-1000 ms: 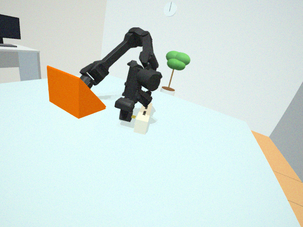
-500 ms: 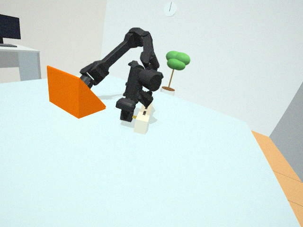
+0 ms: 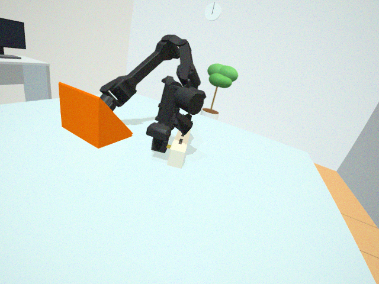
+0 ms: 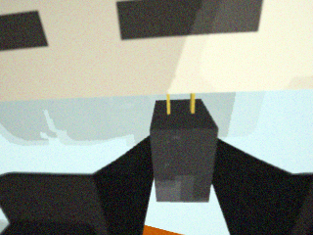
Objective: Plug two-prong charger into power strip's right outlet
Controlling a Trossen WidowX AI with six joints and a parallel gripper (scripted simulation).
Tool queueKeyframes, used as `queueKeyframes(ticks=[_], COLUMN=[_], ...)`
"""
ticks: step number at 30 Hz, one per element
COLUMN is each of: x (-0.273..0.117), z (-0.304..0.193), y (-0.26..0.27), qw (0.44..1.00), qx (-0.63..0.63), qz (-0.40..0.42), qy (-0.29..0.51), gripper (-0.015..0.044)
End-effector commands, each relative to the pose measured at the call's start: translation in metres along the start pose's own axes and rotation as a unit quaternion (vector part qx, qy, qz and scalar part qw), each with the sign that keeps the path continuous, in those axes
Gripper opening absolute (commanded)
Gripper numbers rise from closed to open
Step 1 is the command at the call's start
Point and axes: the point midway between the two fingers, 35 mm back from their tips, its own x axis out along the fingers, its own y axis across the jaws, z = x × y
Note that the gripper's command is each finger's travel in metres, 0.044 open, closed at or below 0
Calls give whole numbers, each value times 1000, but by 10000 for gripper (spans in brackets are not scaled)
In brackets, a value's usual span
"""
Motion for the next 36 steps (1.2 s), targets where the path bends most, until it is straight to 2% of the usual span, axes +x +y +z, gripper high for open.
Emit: queueKeyframes(ticks=[1,36], x=[0,-1], z=[1,11], y=[0,1], qw=[1000,1000], qx=[3,2], qz=[2,2], qy=[0,-1], gripper=[0,0])
